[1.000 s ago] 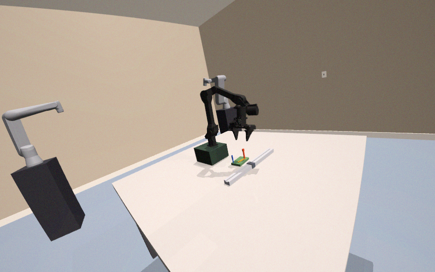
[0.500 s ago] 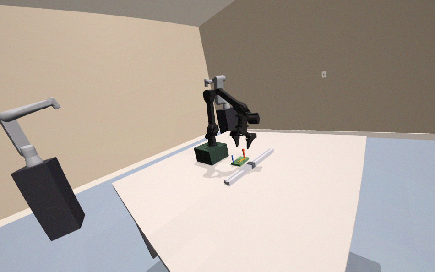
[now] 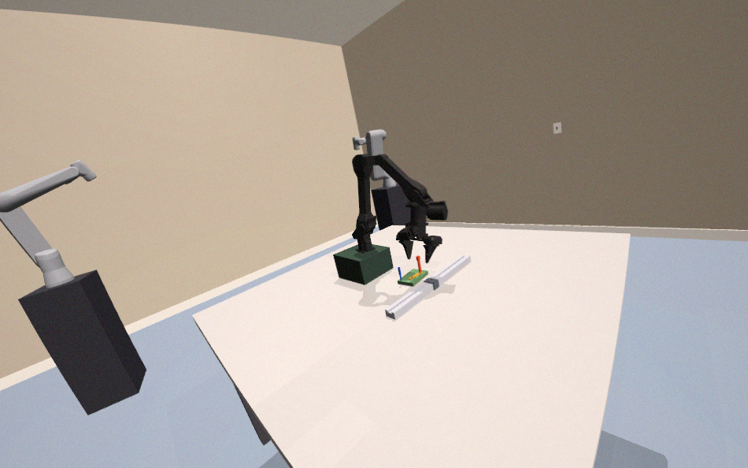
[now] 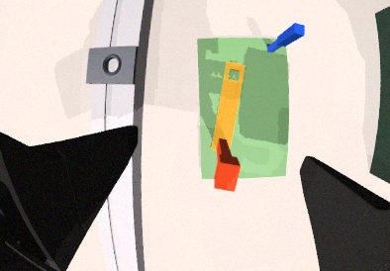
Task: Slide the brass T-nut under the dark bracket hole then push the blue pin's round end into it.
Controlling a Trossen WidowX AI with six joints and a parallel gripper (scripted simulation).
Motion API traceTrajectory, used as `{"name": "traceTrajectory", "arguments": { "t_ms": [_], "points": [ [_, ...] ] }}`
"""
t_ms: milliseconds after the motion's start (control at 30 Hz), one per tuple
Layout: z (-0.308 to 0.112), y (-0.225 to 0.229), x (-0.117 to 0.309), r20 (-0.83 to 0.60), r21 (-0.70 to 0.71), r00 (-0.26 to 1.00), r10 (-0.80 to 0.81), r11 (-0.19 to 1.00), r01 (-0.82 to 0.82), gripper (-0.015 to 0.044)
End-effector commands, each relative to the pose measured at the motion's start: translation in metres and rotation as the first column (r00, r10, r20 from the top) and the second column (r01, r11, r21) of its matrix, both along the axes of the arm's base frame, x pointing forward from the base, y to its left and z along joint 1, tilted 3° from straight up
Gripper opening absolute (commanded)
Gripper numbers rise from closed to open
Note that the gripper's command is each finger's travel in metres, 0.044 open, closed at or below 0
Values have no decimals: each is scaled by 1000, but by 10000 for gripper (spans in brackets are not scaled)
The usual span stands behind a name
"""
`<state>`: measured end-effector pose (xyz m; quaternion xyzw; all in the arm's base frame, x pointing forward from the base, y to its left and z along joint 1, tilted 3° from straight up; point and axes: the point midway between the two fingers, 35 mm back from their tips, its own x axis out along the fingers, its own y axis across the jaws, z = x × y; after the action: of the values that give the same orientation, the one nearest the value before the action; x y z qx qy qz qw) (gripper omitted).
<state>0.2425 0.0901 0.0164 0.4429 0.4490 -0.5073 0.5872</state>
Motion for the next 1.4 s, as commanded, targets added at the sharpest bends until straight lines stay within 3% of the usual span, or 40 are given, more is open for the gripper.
{"name": "traceTrajectory", "arguments": {
  "t_ms": [0, 367, 1100, 1367],
  "points": [
    [-9, -1, -1, -3, -6, 1000, -4, 1000, 4, 440],
    [-24, 0, -1, -3, -6, 1000, -4, 1000, 4, 440],
    [-24, 0, -1, -3, -6, 1000, -4, 1000, 4, -137],
    [-24, 0, -1, 0, -7, 1000, 9, 1000, -9, -150]
  ]
}}
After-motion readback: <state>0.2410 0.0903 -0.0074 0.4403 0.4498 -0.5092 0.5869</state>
